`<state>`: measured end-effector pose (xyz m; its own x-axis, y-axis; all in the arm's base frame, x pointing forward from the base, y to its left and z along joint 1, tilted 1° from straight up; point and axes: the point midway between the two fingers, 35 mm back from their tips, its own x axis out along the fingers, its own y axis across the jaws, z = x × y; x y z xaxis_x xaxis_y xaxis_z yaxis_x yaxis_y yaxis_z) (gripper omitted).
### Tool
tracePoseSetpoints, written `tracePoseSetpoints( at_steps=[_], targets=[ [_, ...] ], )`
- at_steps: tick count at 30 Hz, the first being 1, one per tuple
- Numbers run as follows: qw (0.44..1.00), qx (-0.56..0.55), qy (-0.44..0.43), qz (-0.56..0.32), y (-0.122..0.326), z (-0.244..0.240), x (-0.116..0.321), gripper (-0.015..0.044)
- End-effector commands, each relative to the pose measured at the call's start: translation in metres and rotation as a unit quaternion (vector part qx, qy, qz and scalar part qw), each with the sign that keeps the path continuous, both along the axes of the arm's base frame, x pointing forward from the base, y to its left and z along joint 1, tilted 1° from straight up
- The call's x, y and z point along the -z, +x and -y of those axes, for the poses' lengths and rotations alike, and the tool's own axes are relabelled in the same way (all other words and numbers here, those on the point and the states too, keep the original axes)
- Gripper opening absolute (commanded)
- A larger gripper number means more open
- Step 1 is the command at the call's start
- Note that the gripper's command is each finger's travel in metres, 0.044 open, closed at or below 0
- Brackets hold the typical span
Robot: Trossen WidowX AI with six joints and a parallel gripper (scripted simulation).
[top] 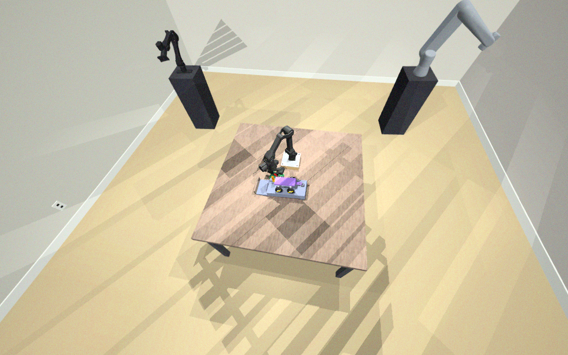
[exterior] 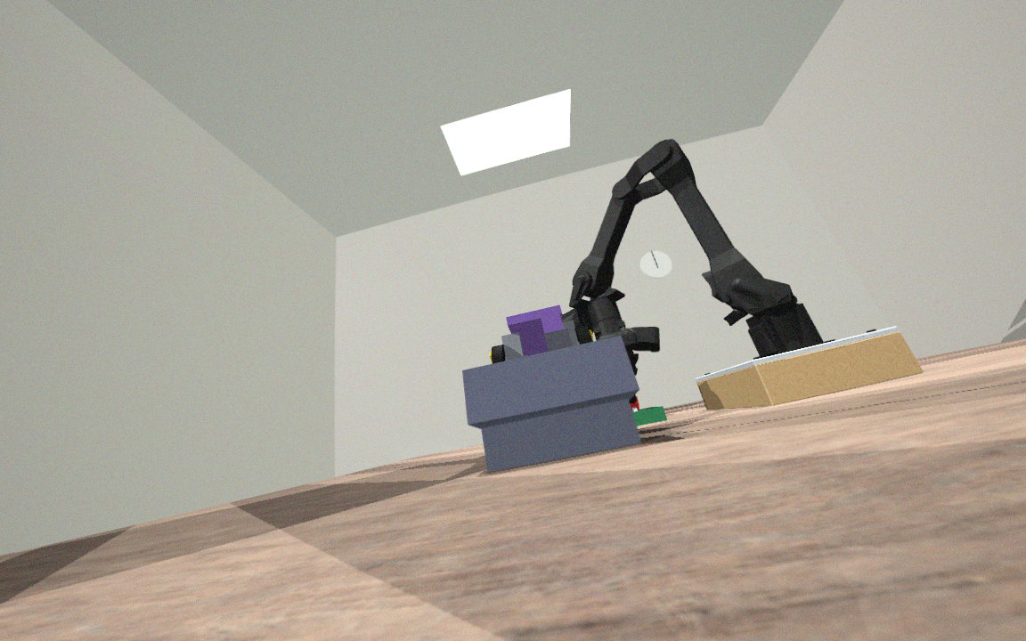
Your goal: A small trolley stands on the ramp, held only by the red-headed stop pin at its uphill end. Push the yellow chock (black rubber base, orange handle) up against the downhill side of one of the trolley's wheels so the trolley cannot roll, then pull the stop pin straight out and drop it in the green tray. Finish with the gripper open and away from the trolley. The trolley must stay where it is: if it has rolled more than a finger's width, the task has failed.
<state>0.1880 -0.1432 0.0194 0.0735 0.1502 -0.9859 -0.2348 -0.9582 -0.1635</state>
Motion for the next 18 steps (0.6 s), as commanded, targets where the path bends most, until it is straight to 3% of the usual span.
tracePoseSetpoints(
  at_steps=[1,15,18],
  targets=[
    [1.0,-0.003,-0.002,0.0,0.0001,0.0025,0.0015,0.019],
    [1.0,-0.003,-0.002,0.0,0.0,0.0052,0.0034,0.019],
    [1.0,0.0,0.0,-0.002,-0.0008,0.0042,0.0036,0.0269]
  ],
)
